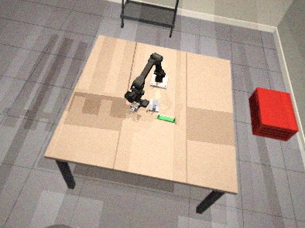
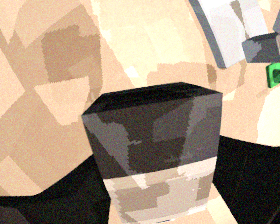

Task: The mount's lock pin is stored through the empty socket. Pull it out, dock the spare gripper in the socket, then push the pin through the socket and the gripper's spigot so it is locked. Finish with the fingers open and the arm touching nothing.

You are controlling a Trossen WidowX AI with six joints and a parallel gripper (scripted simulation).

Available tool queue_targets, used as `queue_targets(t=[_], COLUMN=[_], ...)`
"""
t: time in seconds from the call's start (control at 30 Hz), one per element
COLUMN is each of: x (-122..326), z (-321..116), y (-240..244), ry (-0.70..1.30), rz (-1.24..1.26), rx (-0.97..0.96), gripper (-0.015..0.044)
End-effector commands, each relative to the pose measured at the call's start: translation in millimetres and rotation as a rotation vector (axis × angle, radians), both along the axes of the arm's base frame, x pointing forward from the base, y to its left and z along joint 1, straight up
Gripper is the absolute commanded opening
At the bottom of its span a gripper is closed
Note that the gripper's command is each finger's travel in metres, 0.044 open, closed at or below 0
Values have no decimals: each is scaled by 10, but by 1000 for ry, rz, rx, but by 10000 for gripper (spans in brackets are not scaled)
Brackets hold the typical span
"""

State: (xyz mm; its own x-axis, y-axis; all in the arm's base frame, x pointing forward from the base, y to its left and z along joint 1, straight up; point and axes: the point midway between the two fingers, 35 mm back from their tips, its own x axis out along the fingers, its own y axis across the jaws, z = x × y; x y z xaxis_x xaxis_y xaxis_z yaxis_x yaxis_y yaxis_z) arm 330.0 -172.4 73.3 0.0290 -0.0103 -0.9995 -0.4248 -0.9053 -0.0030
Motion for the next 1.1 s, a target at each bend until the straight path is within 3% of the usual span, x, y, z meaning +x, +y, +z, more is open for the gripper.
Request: queue_targets(t=[0.0,0.7,1.07], x=[-6,3,4], z=[-77,-427,-400], y=[7,5,1], ry=[-2,-2,-2], rz=[-11,-18,-13], rx=[0,1,0], gripper=[0,0,289])
